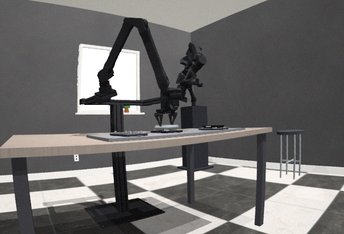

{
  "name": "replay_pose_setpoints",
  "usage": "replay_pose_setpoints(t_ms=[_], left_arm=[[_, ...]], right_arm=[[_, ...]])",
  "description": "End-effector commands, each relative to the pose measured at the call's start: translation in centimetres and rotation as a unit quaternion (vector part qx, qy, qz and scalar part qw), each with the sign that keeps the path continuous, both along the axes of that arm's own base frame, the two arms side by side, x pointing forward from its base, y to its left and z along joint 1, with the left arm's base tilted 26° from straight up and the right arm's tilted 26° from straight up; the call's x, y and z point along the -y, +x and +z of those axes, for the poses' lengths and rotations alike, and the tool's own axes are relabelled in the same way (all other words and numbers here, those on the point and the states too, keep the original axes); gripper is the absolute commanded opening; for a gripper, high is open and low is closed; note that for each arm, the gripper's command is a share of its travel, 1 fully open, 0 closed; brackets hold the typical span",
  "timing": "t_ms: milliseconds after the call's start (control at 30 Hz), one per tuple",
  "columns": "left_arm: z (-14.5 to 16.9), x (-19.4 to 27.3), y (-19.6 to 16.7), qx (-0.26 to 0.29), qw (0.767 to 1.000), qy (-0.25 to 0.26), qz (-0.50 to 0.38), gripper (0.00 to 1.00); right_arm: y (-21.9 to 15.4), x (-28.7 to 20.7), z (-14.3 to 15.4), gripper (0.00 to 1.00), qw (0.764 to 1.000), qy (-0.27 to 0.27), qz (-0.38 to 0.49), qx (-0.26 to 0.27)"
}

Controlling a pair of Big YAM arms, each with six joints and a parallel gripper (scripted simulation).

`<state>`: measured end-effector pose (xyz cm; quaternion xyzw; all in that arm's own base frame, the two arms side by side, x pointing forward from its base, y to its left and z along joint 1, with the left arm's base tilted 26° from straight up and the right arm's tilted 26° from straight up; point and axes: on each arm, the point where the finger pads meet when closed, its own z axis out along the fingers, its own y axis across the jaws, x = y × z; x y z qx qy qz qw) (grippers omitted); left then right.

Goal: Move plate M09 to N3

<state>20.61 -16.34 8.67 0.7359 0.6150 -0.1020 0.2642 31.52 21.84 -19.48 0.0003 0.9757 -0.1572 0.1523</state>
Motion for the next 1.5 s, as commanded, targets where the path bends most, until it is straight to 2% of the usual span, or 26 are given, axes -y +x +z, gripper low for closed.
replay_pose_setpoints(t_ms=[0,233,700,1167,1233,1333,1467], left_arm=[[1.7,0.6,1.3,0.02,1.0,-0.008,-0.005,1.0],[1.7,0.6,1.3,0.02,1.0,-0.008,-0.005,1.0],[1.7,0.6,1.3,0.02,1.0,-0.008,-0.005,1.0],[1.7,0.6,1.3,0.02,1.0,-0.008,-0.005,1.0],[1.7,0.6,1.3,0.02,1.0,-0.008,-0.005,1.0],[1.7,0.6,1.3,0.02,1.0,-0.008,-0.005,1.0],[1.7,0.6,1.3,0.02,1.0,-0.008,-0.005,1.0]], right_arm=[[0.7,-0.9,-0.5,0.79,1.0,0.005,0.01,0.005],[0.7,0.5,-1.3,0.79,1.0,-0.003,-0.007,-0.002],[1.1,0.1,-1.4,0.79,1.0,-0.003,0.0,-0.002],[1.7,1.0,-3.4,0.79,1.0,0.0,-0.007,0.001],[1.7,1.0,-3.4,0.79,1.0,0.0,-0.008,0.001],[0.9,0.0,-1.6,0.79,1.0,0.0,-0.005,0.0],[0.9,0.0,-1.5,0.79,1.0,0.0,-0.005,0.0]])
